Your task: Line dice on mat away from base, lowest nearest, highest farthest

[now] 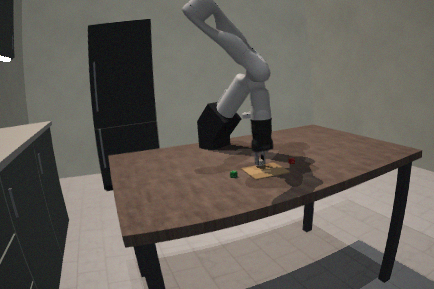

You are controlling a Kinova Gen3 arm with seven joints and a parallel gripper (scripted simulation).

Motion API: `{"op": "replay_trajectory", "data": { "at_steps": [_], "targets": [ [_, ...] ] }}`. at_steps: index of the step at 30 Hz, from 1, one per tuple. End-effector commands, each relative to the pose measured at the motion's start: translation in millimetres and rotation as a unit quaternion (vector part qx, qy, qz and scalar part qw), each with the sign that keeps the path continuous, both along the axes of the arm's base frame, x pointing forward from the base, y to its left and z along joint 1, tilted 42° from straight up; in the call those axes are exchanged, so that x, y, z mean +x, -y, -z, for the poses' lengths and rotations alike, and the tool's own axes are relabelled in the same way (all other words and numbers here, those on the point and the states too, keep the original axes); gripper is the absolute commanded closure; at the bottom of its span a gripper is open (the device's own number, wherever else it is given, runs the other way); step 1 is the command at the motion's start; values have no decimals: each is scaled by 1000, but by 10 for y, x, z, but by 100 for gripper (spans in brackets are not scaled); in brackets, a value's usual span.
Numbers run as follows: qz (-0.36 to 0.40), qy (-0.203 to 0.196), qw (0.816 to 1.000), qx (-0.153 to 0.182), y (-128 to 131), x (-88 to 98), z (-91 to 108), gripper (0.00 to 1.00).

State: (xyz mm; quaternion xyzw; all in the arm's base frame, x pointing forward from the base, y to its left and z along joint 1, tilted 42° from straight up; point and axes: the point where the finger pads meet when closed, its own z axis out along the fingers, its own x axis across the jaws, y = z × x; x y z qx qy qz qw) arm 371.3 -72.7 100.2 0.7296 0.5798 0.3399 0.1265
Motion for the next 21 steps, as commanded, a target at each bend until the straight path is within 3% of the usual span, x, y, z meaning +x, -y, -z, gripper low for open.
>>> {"op": "replay_trajectory", "data": {
  "at_steps": [1, 21],
  "targets": [
    [3, 2, 1000, -1, 23, 30, -7, 60],
    [5, 2, 1000, -1, 43, 33, -6, 60]
  ]
}}
